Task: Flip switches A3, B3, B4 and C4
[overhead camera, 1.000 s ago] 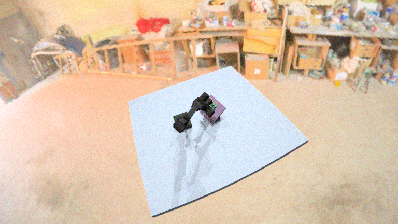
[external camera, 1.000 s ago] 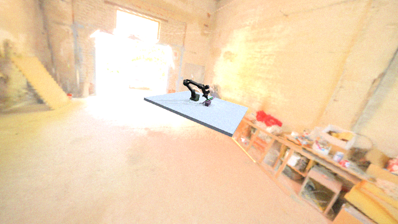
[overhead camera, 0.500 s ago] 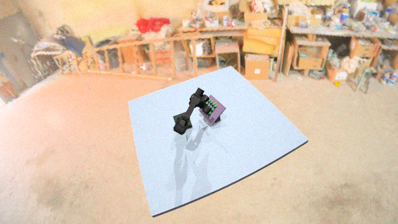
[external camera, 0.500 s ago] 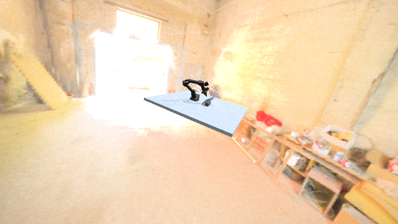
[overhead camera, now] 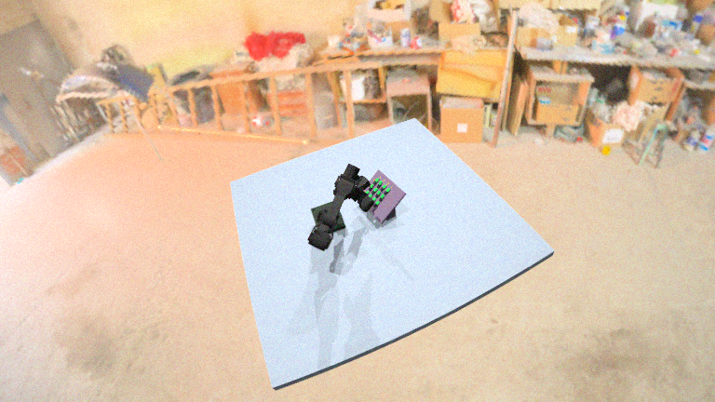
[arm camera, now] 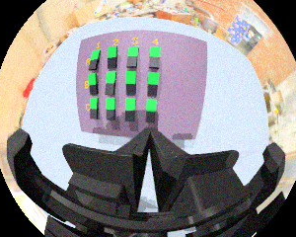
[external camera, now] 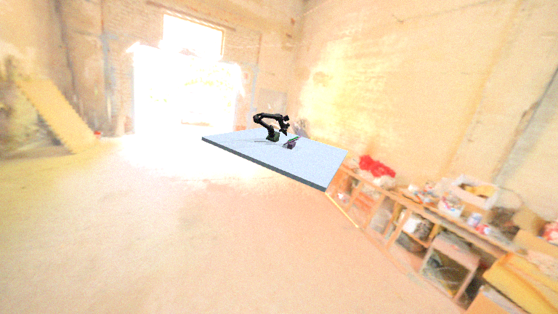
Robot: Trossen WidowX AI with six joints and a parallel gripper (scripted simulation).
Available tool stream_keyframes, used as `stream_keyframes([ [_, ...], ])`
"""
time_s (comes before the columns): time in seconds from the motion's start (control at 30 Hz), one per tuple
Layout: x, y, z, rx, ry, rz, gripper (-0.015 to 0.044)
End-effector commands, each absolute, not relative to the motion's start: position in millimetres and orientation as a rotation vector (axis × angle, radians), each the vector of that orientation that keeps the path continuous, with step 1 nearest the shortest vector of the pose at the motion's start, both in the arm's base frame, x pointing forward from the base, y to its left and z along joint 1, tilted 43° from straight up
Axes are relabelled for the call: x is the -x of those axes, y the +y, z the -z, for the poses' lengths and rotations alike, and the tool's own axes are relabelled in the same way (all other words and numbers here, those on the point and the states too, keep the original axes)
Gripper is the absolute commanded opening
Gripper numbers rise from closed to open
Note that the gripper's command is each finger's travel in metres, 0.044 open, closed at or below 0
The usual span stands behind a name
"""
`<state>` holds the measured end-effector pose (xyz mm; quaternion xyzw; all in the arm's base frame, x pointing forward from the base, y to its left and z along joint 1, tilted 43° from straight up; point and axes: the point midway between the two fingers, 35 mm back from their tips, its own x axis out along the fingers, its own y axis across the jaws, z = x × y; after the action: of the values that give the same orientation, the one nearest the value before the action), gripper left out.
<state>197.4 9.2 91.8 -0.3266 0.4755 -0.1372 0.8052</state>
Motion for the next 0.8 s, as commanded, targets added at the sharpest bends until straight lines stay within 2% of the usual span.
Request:
stream_keyframes([
  [0.0,-204.2,-6.0,-75.3,0.708,1.011,0.294,0.0],
  [0.77,-218.4,-22.5,-56.7,0.71,1.003,0.295,0.0],
])
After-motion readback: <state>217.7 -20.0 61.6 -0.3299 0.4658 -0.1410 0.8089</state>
